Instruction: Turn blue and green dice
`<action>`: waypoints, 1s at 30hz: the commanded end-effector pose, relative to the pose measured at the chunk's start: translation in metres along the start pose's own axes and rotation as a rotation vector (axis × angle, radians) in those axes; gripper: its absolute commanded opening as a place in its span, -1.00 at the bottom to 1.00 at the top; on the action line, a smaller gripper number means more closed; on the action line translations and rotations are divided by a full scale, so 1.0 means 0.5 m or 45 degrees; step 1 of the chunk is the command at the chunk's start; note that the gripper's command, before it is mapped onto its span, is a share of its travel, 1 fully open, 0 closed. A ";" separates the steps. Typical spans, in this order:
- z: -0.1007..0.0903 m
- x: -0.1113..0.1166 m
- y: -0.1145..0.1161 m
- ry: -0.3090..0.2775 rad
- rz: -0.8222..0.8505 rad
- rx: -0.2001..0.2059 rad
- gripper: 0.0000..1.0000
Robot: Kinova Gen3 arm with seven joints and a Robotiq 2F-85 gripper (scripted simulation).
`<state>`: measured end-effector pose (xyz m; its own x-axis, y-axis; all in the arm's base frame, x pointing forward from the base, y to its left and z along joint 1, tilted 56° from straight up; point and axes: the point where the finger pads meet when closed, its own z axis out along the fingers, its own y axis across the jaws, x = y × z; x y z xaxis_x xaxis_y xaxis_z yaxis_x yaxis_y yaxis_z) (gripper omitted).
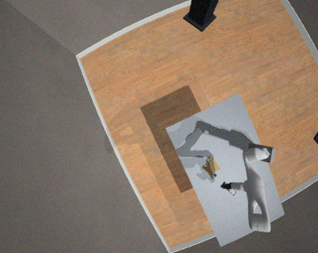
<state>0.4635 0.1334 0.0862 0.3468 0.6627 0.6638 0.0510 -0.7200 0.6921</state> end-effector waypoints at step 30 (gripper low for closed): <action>0.005 -0.043 0.008 0.590 -0.053 -0.003 -0.69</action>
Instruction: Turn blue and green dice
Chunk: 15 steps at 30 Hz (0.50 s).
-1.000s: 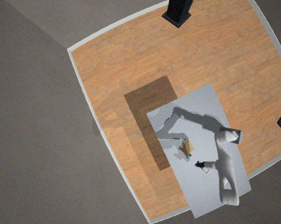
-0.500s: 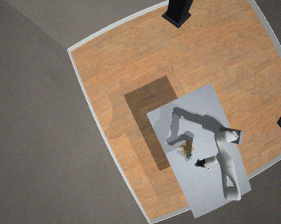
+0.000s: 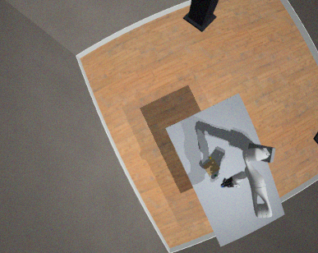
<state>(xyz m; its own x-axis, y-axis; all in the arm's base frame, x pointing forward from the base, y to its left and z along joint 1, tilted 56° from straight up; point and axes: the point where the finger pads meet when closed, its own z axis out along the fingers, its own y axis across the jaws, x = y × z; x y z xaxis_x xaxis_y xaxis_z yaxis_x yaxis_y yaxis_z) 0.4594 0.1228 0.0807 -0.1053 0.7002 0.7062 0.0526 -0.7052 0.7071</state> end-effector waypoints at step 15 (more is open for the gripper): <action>-0.006 -0.021 -0.001 0.104 -0.026 0.011 -0.69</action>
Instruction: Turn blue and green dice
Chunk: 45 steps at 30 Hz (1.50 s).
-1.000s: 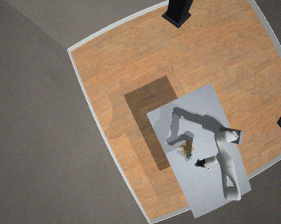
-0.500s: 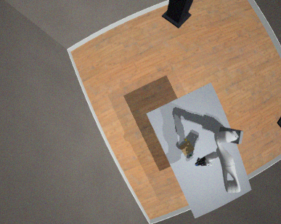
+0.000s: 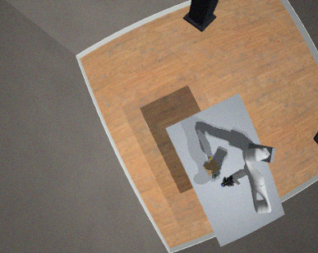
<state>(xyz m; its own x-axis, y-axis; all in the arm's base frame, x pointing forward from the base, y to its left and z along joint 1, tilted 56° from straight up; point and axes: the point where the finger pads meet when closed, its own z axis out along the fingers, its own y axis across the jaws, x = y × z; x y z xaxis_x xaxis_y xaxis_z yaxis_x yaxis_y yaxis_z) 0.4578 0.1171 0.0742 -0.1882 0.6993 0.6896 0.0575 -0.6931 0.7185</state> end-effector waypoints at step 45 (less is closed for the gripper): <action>0.069 -0.136 0.000 0.001 -0.006 0.003 -0.69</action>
